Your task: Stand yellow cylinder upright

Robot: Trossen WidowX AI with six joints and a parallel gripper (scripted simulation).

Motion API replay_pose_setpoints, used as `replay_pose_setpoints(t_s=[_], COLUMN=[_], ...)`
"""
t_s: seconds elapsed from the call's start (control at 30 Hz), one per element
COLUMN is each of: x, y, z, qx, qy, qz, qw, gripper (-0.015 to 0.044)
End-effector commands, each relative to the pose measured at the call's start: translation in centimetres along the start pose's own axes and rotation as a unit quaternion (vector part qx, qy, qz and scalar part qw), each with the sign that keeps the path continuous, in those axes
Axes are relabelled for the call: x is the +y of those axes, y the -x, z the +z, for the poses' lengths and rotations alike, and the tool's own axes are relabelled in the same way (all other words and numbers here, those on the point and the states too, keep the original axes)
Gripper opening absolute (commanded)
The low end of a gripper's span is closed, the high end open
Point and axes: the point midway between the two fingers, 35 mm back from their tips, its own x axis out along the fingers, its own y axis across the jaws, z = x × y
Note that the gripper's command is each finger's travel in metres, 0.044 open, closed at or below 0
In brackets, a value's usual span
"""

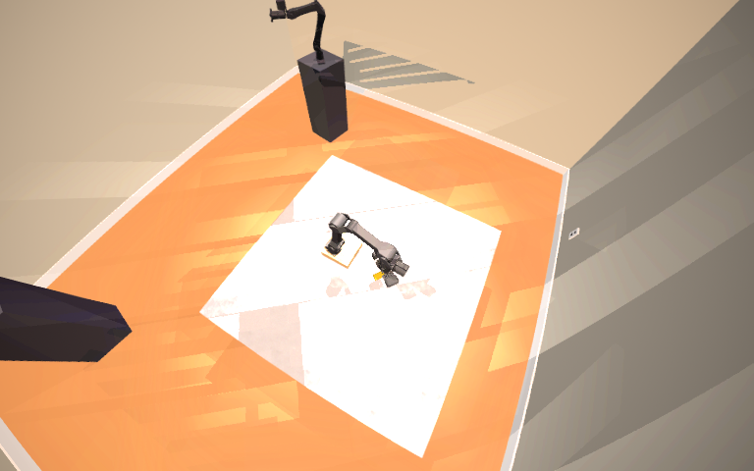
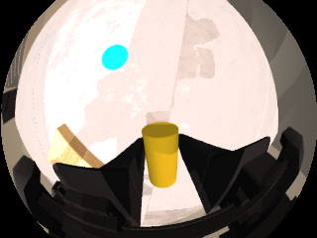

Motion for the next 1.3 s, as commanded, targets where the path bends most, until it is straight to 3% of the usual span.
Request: replay_pose_setpoints(t_s=[0.0,1.27], x=[0.2,5.1], y=[0.0,0.6], z=[0.8,9.8], qx=[0.003,0.0], qy=[0.006,0.097], qz=[0.002,0.006], qw=[1.0,0.995], gripper=[0.0105,0.0105])
